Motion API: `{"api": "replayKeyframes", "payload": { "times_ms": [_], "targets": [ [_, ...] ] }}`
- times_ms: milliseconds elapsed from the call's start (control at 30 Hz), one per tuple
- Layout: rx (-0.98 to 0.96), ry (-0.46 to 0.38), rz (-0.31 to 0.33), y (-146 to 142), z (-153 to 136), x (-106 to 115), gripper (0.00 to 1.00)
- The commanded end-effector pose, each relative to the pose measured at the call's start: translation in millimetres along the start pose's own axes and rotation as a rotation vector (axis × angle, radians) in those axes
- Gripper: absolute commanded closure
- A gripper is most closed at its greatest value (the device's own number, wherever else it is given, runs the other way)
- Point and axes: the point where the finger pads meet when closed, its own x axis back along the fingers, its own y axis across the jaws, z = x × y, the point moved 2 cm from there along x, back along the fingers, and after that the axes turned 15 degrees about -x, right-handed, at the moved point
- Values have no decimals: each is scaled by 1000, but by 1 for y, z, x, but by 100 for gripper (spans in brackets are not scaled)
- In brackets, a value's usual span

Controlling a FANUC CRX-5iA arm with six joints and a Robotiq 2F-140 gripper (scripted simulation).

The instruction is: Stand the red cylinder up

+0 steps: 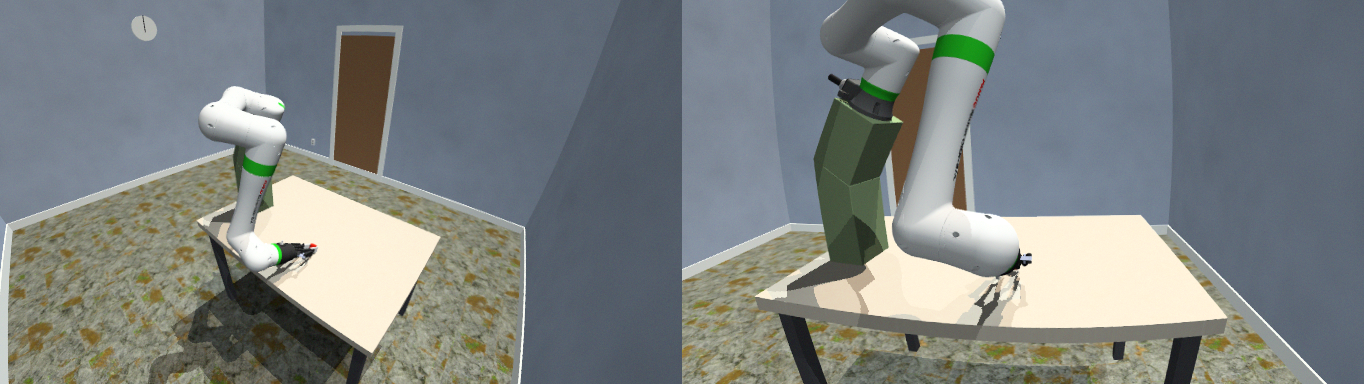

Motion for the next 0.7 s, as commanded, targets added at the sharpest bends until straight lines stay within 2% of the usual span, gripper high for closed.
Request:
{"api": "replayKeyframes", "payload": {
  "times_ms": [0, 267, 300, 667],
  "targets": [
    [0, 0, 0, 0, 0, 0, 81],
    [0, 0, 0, 0, 0, 0, 81],
    [0, 0, 0, 0, 0, 0, 0],
    [0, 0, 0, 0, 0, 0, 0]
  ]
}}
